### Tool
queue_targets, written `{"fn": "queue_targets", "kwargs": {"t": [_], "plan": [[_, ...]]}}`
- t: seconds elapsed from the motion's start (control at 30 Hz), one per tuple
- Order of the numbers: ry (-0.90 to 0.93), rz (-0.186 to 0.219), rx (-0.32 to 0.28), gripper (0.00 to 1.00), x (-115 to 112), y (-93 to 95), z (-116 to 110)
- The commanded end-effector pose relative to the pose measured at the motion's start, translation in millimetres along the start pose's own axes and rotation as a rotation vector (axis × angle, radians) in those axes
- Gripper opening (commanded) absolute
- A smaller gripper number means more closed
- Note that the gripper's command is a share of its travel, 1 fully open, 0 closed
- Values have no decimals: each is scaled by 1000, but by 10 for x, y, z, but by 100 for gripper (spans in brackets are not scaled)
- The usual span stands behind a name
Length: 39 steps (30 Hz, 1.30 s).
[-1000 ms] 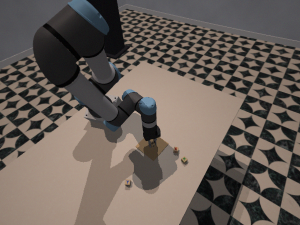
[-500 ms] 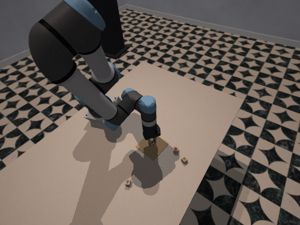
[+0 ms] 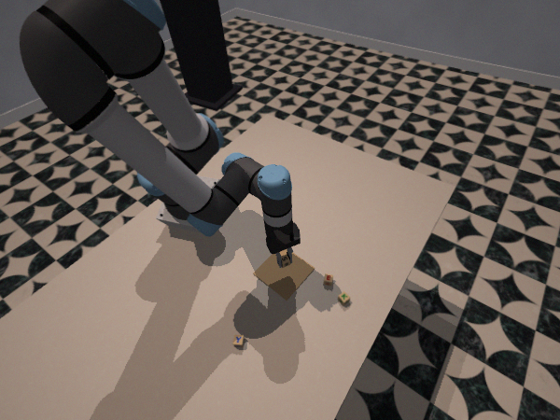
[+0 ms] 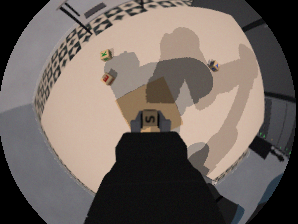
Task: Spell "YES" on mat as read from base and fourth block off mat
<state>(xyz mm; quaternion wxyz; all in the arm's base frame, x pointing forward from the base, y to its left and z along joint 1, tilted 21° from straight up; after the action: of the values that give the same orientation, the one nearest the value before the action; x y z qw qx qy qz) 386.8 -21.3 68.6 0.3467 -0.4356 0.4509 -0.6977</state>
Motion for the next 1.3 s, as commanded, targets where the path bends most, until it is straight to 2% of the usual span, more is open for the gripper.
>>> {"fn": "queue_targets", "kwargs": {"t": [0.0, 0.43, 0.97, 1.27], "plan": [[0, -1, -3, 49, -2, -234, -1], [0, -1, -3, 49, -2, -471, 0], [9, -2, -7, 49, 7, -462, -11], [139, -2, -5, 49, 68, -468, 26]]}}
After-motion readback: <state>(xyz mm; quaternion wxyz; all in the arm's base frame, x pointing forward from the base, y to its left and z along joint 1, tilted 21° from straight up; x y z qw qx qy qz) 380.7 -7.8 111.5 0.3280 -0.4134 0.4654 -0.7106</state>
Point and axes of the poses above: the point where the finger pads meet when closed, its own y axis out along the fingers, its own x axis across the jaws, z = x × y, the point moved 6 cm from there along -y, back along the fingers, and after that the axes turned 15 degrees about -y, right-handed, at the moved point
